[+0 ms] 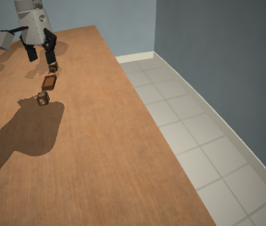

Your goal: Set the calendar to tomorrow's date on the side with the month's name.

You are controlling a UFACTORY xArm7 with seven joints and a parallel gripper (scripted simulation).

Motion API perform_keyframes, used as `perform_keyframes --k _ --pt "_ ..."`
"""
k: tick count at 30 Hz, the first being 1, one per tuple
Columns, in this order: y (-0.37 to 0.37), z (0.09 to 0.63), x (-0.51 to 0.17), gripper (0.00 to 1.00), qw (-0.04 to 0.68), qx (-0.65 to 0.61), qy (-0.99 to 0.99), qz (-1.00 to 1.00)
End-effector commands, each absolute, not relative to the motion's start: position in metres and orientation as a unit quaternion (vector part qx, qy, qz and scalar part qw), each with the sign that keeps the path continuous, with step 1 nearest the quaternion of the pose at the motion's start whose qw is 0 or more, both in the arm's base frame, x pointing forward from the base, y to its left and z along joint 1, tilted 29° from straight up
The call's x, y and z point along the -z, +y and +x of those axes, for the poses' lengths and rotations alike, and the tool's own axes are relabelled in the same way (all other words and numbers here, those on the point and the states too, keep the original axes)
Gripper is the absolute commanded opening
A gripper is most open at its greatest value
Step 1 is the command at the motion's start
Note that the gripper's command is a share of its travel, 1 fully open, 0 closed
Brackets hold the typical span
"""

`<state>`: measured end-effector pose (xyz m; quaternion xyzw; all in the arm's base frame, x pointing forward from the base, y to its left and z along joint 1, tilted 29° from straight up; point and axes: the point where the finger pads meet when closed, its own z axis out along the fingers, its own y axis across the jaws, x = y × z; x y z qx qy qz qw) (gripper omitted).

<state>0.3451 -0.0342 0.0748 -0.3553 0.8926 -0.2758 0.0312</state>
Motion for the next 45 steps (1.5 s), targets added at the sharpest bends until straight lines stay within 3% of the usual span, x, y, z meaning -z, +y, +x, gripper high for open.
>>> perform_keyframes --k 1,20,21,45 --pt "-0.052 0.340 -0.079 1.00 0.020 0.267 0.864 -0.427" --pt "-0.095 0.320 -0.074 1.00 -0.022 0.248 0.743 -0.621" --pt "-0.095 0.320 -0.074 0.49 -0.022 0.248 0.743 -0.621" --pt "-0.095 0.320 -0.074 0.49 -0.022 0.248 0.743 -0.621"
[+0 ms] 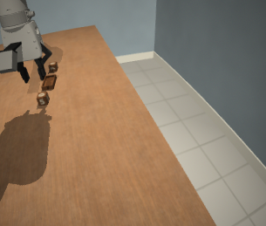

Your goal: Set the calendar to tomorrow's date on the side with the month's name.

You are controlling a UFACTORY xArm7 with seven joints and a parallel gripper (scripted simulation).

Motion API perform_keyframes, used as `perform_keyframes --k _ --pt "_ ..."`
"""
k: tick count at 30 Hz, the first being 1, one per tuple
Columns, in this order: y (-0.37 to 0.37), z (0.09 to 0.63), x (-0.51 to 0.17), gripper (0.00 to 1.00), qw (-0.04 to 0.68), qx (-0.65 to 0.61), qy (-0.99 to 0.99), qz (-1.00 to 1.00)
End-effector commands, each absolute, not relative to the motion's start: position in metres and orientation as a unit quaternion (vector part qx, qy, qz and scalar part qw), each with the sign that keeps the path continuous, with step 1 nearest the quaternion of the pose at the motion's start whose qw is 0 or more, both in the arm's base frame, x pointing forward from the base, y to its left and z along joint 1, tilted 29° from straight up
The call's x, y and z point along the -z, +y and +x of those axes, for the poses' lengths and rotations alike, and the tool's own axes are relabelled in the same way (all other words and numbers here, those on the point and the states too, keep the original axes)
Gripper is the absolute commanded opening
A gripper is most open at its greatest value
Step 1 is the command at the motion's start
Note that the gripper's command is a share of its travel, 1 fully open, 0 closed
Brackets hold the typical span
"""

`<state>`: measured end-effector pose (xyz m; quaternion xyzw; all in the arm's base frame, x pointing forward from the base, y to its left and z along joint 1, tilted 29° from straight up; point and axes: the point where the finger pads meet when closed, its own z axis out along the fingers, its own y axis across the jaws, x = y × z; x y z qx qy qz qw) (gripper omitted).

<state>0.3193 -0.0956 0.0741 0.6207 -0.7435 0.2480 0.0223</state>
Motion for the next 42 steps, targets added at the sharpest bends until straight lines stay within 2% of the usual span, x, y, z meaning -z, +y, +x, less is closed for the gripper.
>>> perform_keyframes --k 1,42 --pt "-0.095 0.320 -0.074 0.49 0.022 -0.248 -0.743 0.621" --pt "-0.105 0.326 -0.053 0.49 0.022 -0.248 -0.743 0.621"
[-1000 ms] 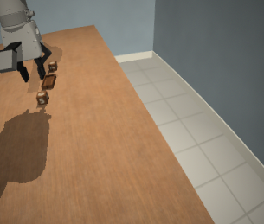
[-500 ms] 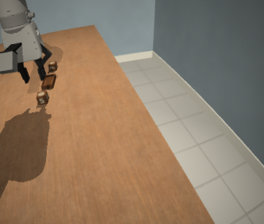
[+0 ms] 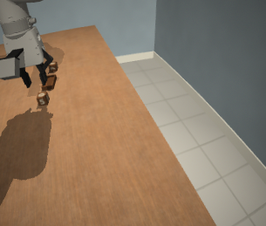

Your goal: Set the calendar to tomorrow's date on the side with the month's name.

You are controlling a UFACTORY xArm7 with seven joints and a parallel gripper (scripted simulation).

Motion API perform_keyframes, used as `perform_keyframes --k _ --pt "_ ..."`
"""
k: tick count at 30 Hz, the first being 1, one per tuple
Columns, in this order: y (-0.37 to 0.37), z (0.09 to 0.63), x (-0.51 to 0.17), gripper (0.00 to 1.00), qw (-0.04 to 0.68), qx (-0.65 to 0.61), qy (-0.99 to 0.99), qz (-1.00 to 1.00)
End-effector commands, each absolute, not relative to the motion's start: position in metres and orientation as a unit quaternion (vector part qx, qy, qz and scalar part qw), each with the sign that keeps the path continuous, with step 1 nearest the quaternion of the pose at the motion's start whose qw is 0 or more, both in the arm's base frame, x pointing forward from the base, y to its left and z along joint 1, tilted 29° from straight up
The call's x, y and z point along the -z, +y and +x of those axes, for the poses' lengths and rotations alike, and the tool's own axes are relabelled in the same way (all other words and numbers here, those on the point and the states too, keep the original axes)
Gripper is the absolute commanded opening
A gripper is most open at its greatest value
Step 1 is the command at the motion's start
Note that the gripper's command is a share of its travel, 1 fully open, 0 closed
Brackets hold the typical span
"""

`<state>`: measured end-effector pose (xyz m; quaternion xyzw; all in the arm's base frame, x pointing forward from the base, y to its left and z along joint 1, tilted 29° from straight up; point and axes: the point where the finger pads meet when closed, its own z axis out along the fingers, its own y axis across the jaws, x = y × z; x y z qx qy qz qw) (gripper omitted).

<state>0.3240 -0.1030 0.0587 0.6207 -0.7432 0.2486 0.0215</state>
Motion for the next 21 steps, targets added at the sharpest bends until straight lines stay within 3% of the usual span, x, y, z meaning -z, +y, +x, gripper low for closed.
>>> perform_keyframes --k 1,21 --pt "-0.106 0.327 -0.052 0.49 0.022 -0.248 -0.743 0.621" --pt "-0.115 0.333 -0.034 0.49 0.022 -0.248 -0.743 0.621"
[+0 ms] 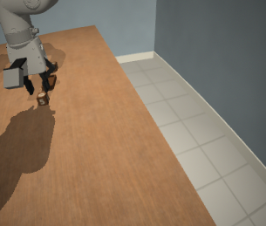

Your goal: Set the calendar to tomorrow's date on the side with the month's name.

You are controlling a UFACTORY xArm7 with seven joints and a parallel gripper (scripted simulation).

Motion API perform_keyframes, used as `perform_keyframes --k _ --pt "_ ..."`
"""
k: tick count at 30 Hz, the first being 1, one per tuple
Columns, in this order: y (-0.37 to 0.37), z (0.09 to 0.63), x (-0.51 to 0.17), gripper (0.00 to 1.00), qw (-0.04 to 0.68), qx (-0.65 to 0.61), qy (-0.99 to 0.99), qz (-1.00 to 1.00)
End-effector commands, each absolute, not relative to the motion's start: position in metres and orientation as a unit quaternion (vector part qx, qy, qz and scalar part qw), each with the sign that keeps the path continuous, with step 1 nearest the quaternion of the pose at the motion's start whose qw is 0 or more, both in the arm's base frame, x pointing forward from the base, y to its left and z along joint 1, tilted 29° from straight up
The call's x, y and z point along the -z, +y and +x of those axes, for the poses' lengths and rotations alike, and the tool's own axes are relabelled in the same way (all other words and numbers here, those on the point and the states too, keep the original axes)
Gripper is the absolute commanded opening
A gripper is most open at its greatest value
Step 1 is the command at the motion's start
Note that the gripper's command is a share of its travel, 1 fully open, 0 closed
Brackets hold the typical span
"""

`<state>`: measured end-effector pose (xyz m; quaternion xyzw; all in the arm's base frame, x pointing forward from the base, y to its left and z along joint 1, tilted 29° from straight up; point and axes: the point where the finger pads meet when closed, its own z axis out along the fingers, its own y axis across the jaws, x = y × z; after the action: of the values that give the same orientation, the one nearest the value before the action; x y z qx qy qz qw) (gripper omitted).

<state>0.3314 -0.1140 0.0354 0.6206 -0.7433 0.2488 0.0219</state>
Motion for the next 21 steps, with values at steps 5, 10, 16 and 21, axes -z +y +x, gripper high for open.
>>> perform_keyframes --k 5,10,16,21 --pt "-0.1159 0.3336 -0.0309 0.49 0.022 -0.248 -0.743 0.621" --pt "-0.1164 0.3340 -0.0298 0.49 0.022 -0.248 -0.743 0.621" --pt "-0.1164 0.3340 -0.0297 0.49 0.022 -0.248 -0.743 0.621" --pt "-0.1164 0.3340 -0.0297 0.49 0.022 -0.248 -0.743 0.621"
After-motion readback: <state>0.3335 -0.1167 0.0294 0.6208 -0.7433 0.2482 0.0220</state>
